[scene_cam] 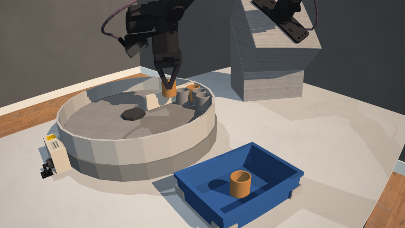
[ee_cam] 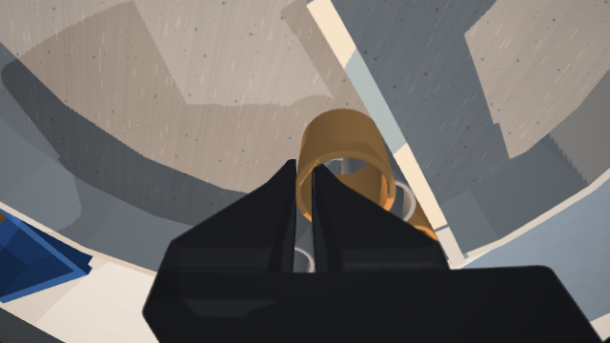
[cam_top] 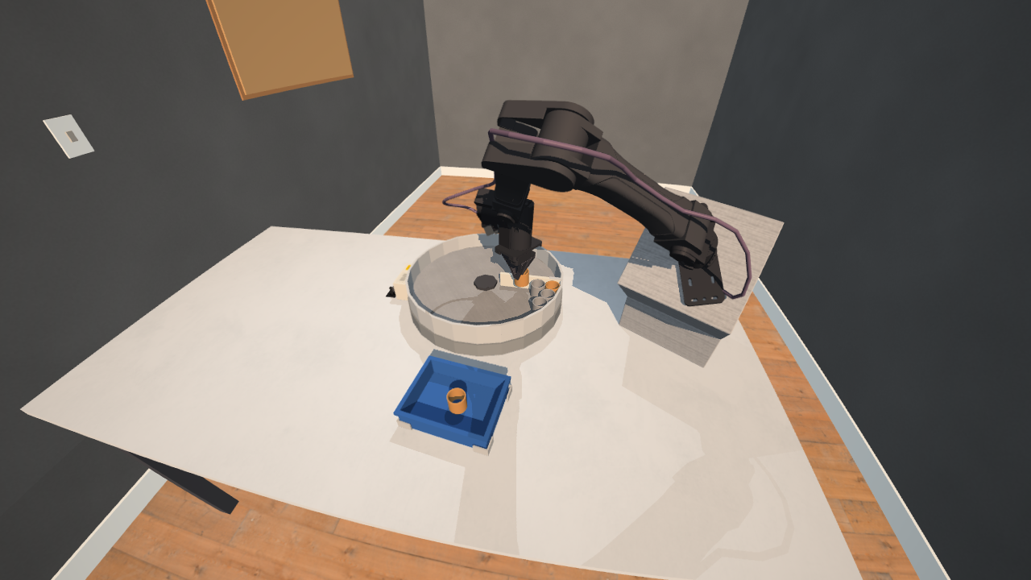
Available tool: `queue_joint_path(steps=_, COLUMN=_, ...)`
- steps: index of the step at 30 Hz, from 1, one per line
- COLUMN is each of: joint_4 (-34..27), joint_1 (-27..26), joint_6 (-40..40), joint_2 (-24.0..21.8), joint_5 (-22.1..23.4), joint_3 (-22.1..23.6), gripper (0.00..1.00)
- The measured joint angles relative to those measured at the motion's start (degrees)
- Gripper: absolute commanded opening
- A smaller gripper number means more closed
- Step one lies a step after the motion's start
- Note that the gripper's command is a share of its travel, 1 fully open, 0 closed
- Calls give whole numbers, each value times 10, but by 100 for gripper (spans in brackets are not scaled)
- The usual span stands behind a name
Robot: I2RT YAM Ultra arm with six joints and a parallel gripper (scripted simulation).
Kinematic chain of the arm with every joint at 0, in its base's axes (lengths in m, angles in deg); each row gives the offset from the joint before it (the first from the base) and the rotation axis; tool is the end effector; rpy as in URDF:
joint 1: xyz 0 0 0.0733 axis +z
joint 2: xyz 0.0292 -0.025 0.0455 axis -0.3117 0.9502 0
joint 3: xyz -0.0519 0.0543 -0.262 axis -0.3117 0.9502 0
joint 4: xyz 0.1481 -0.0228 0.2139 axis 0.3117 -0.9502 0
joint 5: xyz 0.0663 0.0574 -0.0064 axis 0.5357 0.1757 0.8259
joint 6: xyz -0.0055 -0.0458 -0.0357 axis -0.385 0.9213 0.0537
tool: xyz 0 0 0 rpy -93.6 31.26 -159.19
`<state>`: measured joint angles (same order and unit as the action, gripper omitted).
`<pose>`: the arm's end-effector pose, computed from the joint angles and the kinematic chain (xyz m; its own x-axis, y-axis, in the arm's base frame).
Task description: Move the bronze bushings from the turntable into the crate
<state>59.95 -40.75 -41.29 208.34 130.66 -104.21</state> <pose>0.3512 -0.1122 0.0547 -0.8275 0.5613 0.0132 0.3893 0.5567 0.7339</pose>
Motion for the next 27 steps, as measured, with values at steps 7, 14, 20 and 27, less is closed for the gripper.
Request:
queue_joint_path(steps=7, joint_4=-60, joint_1=-33, joint_6=39, joint_2=-24, joint_5=-1, joint_3=0, gripper=0)
queue_joint_path(steps=14, joint_4=-95, joint_1=-43, joint_6=62, joint_2=-30, joint_5=-1, joint_3=-12, gripper=0)
queue_joint_path(steps=20, joint_4=-106, joint_1=-43, joint_6=68, joint_2=-30, joint_5=-1, joint_3=-12, gripper=0)
queue_joint_path(steps=27, joint_4=-109, joint_1=-43, joint_6=70, joint_2=-30, joint_5=-1, joint_3=-12, gripper=0)
